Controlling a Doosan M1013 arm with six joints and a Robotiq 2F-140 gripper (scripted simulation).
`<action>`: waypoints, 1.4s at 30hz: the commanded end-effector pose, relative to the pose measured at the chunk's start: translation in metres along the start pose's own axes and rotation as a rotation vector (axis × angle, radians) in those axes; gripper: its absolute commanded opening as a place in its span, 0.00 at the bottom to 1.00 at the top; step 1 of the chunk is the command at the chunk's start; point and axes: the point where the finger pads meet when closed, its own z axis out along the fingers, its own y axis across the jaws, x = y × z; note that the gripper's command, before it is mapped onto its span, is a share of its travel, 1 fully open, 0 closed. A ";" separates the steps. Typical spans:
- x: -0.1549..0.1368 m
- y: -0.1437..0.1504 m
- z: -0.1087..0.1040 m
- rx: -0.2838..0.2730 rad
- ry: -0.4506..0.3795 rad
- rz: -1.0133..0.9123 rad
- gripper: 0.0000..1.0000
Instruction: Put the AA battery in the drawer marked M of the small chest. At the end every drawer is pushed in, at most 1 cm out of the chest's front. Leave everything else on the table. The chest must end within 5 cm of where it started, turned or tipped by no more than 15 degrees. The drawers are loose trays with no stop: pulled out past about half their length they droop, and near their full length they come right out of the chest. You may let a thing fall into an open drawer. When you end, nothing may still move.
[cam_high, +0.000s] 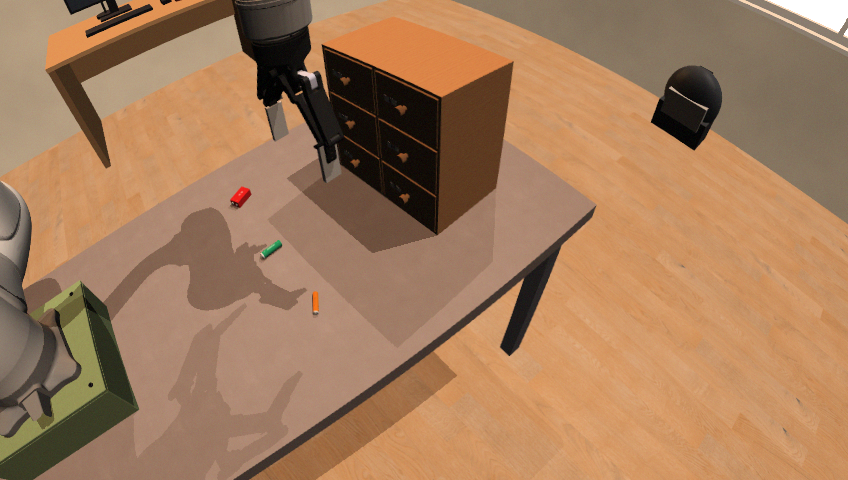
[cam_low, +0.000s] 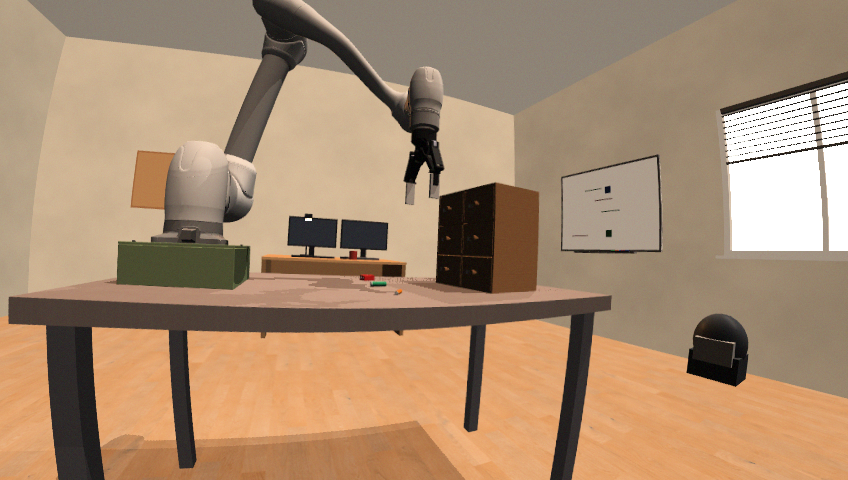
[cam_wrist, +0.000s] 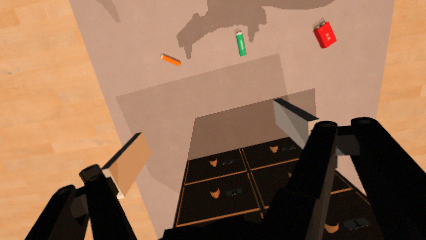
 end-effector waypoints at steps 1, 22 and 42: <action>-0.002 0.001 0.000 0.002 0.001 -0.003 1.00; -0.001 0.155 0.000 0.002 0.001 -0.003 1.00; -0.007 0.155 0.006 0.002 -0.074 -0.003 1.00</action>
